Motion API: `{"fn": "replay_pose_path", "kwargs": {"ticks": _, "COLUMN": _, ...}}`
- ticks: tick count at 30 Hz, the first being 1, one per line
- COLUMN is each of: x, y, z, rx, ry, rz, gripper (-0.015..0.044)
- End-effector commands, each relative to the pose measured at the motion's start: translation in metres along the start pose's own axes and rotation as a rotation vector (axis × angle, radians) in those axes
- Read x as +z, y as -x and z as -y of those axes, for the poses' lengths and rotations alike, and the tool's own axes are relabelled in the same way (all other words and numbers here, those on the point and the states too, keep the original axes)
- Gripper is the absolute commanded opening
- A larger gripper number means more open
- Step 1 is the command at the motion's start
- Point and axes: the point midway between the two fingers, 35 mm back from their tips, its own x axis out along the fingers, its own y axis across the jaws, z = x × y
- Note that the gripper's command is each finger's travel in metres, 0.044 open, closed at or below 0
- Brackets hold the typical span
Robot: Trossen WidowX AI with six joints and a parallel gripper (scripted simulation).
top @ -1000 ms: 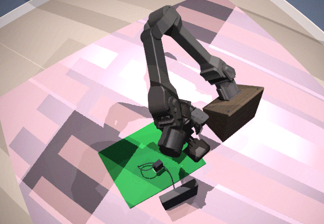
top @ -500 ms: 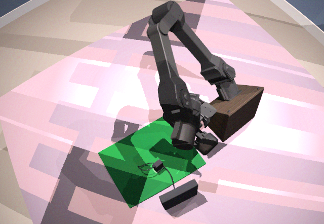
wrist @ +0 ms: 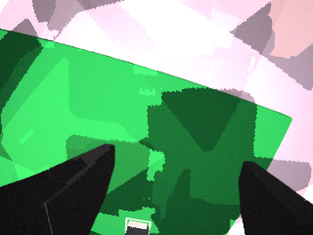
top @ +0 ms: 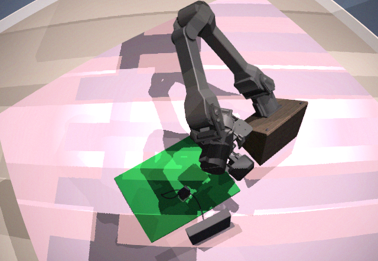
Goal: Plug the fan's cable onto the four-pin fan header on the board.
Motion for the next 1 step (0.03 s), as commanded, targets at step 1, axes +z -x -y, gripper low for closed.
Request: {"fn": "replay_pose_path", "kwargs": {"ticks": 1, "x": -0.0003, "y": 0.0006, "z": 0.0005, "rx": -0.007, "ry": -0.009, "rz": -0.002, "gripper": 0.026}}
